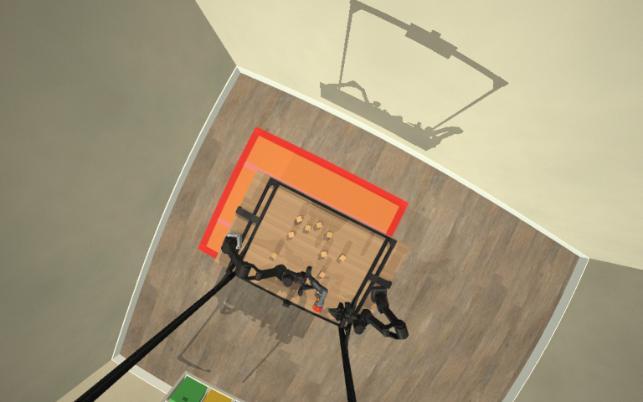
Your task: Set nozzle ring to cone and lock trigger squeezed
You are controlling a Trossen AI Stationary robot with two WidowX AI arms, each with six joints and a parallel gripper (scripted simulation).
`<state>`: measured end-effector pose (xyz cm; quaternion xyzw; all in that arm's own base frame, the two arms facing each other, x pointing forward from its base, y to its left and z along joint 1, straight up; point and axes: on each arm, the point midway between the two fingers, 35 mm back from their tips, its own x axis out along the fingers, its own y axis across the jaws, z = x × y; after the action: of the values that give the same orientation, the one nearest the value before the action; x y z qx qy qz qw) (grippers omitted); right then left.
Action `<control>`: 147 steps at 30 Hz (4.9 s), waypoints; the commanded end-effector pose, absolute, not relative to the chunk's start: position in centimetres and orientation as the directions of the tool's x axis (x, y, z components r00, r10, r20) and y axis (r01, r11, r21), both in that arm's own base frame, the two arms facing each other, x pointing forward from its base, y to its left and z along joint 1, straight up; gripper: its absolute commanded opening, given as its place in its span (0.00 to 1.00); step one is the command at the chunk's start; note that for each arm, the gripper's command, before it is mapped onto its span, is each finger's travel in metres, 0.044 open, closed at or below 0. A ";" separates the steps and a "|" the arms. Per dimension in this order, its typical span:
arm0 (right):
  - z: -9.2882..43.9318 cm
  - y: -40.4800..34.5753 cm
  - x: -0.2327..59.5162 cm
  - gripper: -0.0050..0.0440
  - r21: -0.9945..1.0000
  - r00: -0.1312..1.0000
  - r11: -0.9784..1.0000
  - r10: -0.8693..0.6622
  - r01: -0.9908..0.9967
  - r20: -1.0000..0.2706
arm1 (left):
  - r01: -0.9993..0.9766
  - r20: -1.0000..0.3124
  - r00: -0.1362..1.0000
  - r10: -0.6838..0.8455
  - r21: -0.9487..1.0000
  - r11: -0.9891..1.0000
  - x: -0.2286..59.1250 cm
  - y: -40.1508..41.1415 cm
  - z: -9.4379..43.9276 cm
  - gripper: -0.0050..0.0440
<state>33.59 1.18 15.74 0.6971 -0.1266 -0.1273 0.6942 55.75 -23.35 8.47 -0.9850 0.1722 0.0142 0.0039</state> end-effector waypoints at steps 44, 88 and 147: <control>15.8 1.1 33.5 0.10 1.000 0.936 -0.004 -0.352 0.000 -0.002 | -0.338 -0.009 0.941 -0.338 -0.001 -0.941 55.9 -23.3 9.1 0.10; 14.4 0.3 31.6 0.10 0.163 0.935 0.922 -0.356 0.351 -0.001 | -0.338 -0.009 0.941 -0.338 -0.001 -0.941 55.9 -23.3 9.1 0.10; 13.1 -0.8 29.9 0.10 -0.998 0.934 -0.056 -0.357 -0.021 0.000 | -0.338 -0.009 0.941 -0.338 -0.001 -0.941 55.9 -23.3 9.1 0.10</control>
<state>29.31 -0.80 12.87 0.7150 -0.1349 0.1234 -0.6748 55.77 -23.33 8.47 -0.9850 0.1720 0.0142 0.0038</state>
